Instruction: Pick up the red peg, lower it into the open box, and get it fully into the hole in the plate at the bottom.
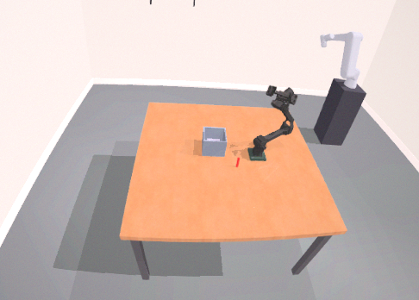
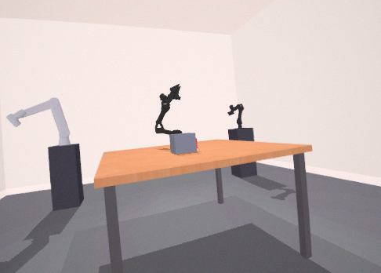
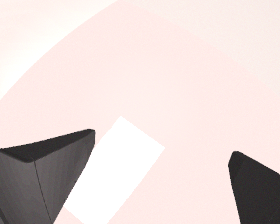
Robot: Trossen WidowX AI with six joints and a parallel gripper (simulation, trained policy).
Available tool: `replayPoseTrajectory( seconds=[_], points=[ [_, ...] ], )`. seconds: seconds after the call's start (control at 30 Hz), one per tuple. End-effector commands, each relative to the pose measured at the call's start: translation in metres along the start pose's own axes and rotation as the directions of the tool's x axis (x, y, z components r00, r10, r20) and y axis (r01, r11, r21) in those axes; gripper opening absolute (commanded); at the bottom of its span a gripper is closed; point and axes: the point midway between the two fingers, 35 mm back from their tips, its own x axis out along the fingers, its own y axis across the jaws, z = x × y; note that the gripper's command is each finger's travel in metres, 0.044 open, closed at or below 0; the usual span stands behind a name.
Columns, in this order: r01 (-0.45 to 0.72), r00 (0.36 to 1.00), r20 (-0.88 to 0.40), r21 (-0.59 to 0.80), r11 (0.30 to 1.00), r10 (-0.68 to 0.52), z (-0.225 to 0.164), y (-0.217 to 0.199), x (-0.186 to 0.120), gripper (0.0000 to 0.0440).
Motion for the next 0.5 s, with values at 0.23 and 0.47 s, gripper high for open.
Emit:
replayPoseTrajectory(
  seconds=[0.23, 0.47],
  points=[
    [-0.111, 0.994, 0.039, 0.250, 0.962, 0.105, 0.010, 0.019, 0.007, 0.0440],
    [-0.213, 0.977, 0.081, 0.450, 0.867, 0.198, 0.022, 0.037, 0.012, 0.0440]
  ],
)
